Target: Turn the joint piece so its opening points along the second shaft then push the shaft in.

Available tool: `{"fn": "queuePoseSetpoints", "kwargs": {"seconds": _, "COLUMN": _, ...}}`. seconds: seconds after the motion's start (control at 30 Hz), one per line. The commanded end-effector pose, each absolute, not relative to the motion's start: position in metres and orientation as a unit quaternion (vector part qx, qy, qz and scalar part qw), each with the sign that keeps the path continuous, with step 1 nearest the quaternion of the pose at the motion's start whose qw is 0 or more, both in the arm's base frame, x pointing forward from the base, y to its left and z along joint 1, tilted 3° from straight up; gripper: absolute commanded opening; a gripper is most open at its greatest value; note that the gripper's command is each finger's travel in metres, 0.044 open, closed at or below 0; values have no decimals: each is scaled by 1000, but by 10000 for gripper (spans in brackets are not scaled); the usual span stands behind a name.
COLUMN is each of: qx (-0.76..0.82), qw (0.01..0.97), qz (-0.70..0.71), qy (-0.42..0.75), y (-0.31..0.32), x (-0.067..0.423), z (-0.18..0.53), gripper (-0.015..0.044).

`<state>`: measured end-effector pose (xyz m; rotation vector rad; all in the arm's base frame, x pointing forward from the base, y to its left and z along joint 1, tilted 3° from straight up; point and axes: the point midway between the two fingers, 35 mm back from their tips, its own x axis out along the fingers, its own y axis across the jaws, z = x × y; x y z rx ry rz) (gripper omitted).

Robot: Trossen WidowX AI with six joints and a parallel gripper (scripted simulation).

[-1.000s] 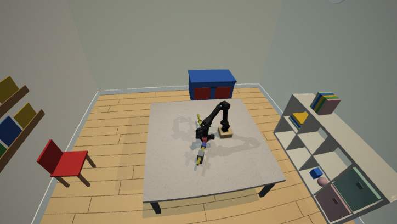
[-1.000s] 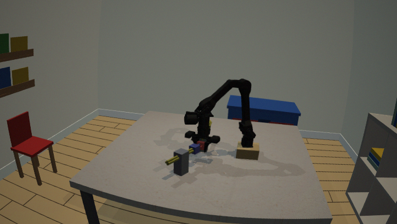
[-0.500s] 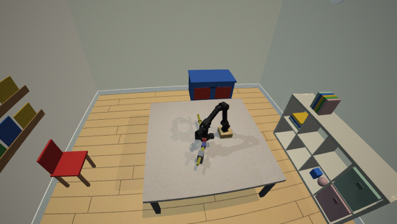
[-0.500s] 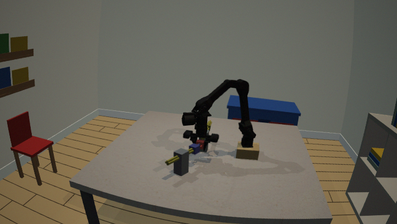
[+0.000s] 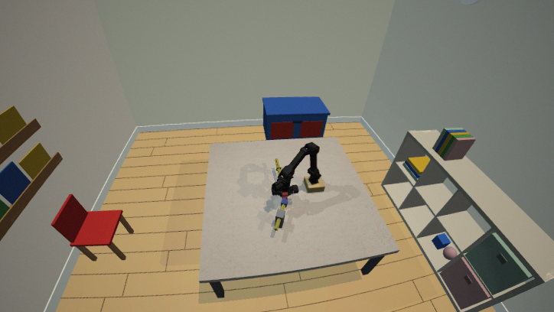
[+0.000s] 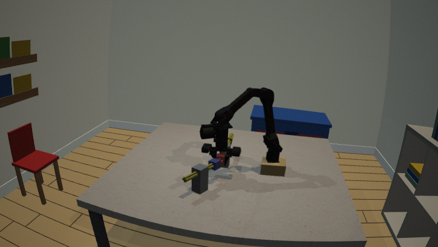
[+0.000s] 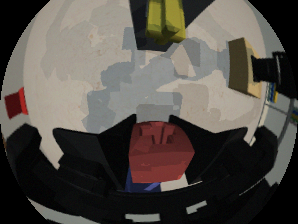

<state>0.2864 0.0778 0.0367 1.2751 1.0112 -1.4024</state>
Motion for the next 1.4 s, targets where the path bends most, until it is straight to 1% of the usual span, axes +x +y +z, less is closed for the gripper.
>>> {"fn": "queuePoseSetpoints", "kwargs": {"seconds": 0.0, "qx": 522, "qw": 476, "qz": -574, "qy": 414, "y": 78, "x": 286, "z": 37, "gripper": 0}}
{"fn": "queuePoseSetpoints", "kwargs": {"seconds": 0.3, "qx": 522, "qw": 476, "qz": -574, "qy": 414, "y": 78, "x": 286, "z": 37, "gripper": 0}}
{"fn": "queuePoseSetpoints", "kwargs": {"seconds": 0.47, "qx": 522, "qw": 476, "qz": -574, "qy": 414, "y": 78, "x": 286, "z": 37, "gripper": 131}}
{"fn": "queuePoseSetpoints", "kwargs": {"seconds": 0.5, "qx": 522, "qw": 476, "qz": -574, "qy": 414, "y": 78, "x": 286, "z": 37, "gripper": 147}}
{"fn": "queuePoseSetpoints", "kwargs": {"seconds": 0.57, "qx": 522, "qw": 476, "qz": -574, "qy": 414, "y": 78, "x": 286, "z": 37, "gripper": 147}}
{"fn": "queuePoseSetpoints", "kwargs": {"seconds": 0.93, "qx": 522, "qw": 476, "qz": -574, "qy": 414, "y": 78, "x": 286, "z": 37, "gripper": 436}}
{"fn": "queuePoseSetpoints", "kwargs": {"seconds": 1.37, "qx": 522, "qw": 476, "qz": -574, "qy": 414, "y": 78, "x": 286, "z": 37, "gripper": 440}}
